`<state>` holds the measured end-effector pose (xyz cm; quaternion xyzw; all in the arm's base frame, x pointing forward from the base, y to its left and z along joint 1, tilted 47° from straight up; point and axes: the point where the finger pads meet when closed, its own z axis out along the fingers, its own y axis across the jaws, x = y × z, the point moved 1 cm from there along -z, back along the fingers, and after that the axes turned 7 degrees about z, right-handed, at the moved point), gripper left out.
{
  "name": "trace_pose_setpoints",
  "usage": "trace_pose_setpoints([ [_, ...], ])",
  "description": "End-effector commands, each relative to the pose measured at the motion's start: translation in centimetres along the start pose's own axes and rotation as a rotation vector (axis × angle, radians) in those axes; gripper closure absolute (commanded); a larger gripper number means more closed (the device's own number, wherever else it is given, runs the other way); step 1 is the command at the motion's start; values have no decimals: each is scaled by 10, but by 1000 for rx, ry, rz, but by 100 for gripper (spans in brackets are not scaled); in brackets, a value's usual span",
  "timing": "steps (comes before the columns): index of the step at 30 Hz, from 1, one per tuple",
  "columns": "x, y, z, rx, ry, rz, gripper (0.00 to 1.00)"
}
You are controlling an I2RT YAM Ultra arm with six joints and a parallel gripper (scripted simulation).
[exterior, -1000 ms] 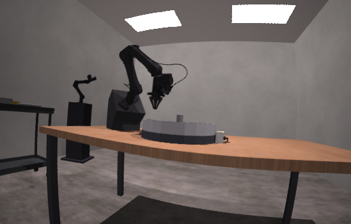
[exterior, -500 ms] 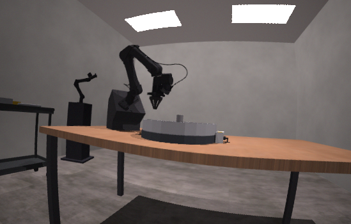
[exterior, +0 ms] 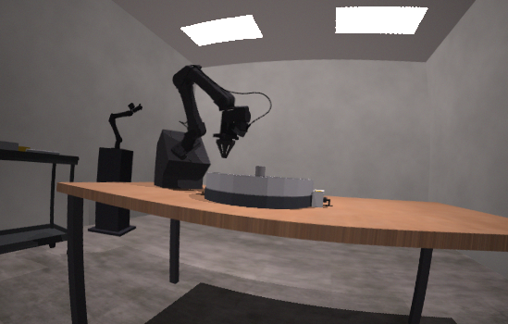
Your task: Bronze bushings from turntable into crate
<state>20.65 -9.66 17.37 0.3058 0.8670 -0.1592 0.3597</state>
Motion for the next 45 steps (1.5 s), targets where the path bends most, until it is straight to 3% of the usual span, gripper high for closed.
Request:
trace_pose_setpoints([
  [1, -16, 2, -8, -18, -49, 20, 87],
  [3, -15, 2, -7, -16, -46, 19, 87],
  [5, 2, 1, 10, 2, 10, -5, 87],
  [10, 2, 0, 27, 1, 10, -4, 87],
  [11, 2, 0, 28, 1, 10, -4, 87],
  [12, -16, 2, 17, -16, -40, 17, 87],
  [13, -19, 1, 13, -22, -60, 26, 87],
  [45, -15, 2, 18, -14, -36, 15, 87],
])
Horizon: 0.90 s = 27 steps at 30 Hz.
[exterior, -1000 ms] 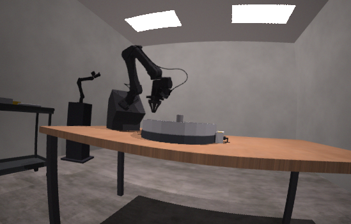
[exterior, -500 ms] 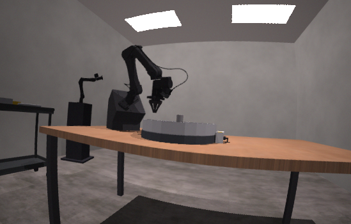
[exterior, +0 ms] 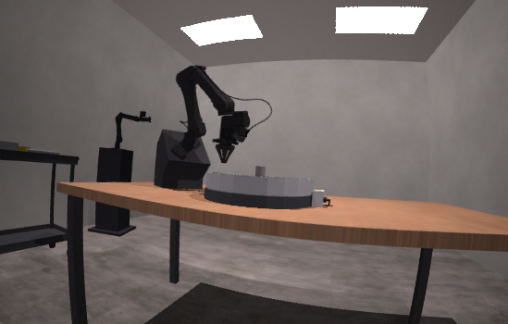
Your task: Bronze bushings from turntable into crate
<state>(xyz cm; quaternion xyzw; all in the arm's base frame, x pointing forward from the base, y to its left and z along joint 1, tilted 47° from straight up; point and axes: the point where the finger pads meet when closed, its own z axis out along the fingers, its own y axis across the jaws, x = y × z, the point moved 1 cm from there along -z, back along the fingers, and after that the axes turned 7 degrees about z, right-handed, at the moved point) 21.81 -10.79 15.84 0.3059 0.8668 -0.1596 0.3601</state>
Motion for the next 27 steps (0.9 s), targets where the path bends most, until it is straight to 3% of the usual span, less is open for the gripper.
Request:
trace_pose_setpoints([
  [1, -15, 3, -4, -15, -35, 15, 87],
  [9, -16, 4, -5, -22, -42, 13, 87],
  [13, 3, 0, 9, 0, 10, -4, 87],
  [25, 0, 0, 23, -2, 4, -1, 87],
  [26, -11, 0, 16, -14, -38, 15, 87],
  [27, 3, 0, 28, 0, 11, -4, 87],
])
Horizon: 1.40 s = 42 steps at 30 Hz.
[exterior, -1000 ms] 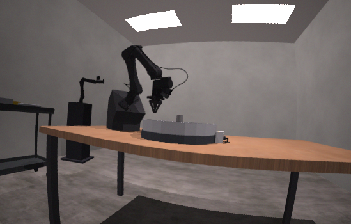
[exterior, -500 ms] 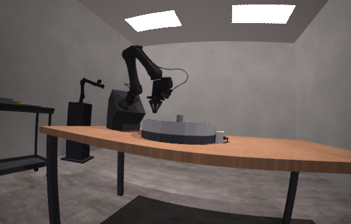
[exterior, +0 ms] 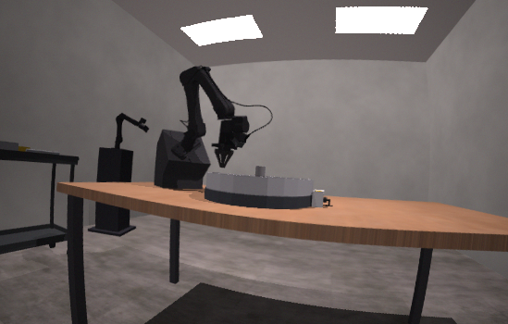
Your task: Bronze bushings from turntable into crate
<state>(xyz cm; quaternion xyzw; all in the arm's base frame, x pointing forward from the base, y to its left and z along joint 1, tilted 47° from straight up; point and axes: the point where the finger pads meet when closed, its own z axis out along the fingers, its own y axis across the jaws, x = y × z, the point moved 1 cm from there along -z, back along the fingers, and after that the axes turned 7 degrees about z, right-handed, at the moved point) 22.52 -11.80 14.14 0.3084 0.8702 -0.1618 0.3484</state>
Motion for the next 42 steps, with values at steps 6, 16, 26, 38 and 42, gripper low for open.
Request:
trace_pose_setpoints([
  [6, -5, 3, 16, -15, -20, 3, 87],
  [16, -7, 4, 21, -27, -45, 6, 87],
  [26, -6, 3, 27, -18, -33, 6, 87],
  [38, -6, 3, 27, -18, -33, 6, 87],
  [42, -6, 3, 27, -18, -33, 6, 87],
])
